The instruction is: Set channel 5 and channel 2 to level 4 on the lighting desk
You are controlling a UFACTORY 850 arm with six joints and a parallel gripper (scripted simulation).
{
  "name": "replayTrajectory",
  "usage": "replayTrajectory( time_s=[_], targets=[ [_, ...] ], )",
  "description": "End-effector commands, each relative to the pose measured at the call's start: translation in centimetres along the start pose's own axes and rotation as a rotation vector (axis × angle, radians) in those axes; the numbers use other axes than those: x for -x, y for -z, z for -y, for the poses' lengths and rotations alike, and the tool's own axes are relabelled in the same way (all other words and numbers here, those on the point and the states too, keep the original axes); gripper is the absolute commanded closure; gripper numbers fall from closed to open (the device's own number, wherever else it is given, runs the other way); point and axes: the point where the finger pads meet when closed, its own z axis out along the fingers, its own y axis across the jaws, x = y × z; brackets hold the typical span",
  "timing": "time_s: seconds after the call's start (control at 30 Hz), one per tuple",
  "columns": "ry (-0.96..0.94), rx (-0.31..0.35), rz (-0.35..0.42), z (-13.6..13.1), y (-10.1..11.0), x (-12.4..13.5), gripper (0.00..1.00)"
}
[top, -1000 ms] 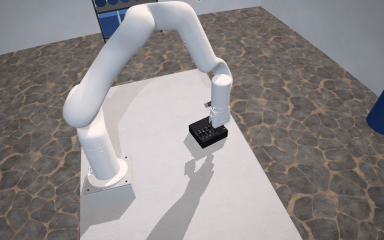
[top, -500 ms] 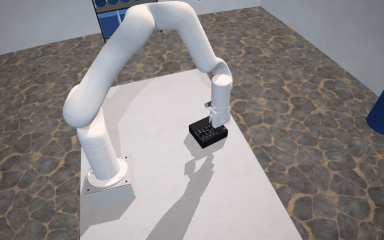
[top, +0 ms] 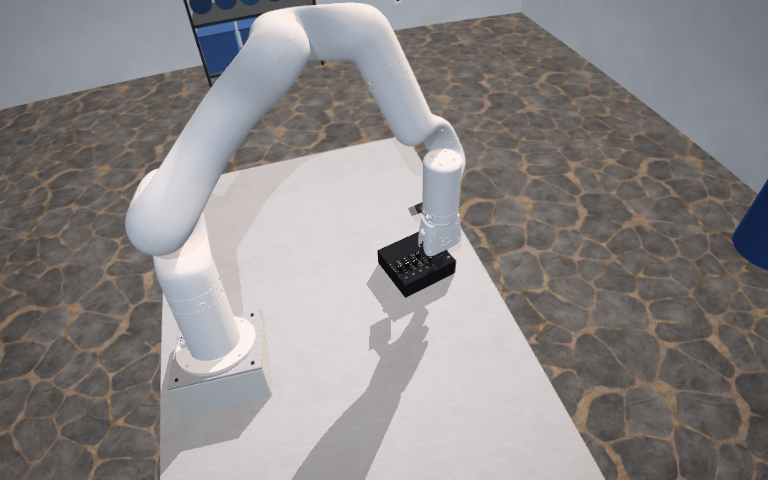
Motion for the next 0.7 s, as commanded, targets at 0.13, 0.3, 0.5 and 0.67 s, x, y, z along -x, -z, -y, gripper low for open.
replayTrajectory(
  time_s=[0.13,0.3,0.5,0.67],
  targets=[
    [0.000,0.002,0.000,-0.09,-0.42,0.01,1.00],
    [0.000,0.002,0.000,-0.09,-0.63,0.01,1.00],
    [0.000,0.002,0.000,-0.09,-0.94,0.01,1.00],
    [0.000,0.002,0.000,-0.09,-1.01,0.01,1.00]
  ],
)
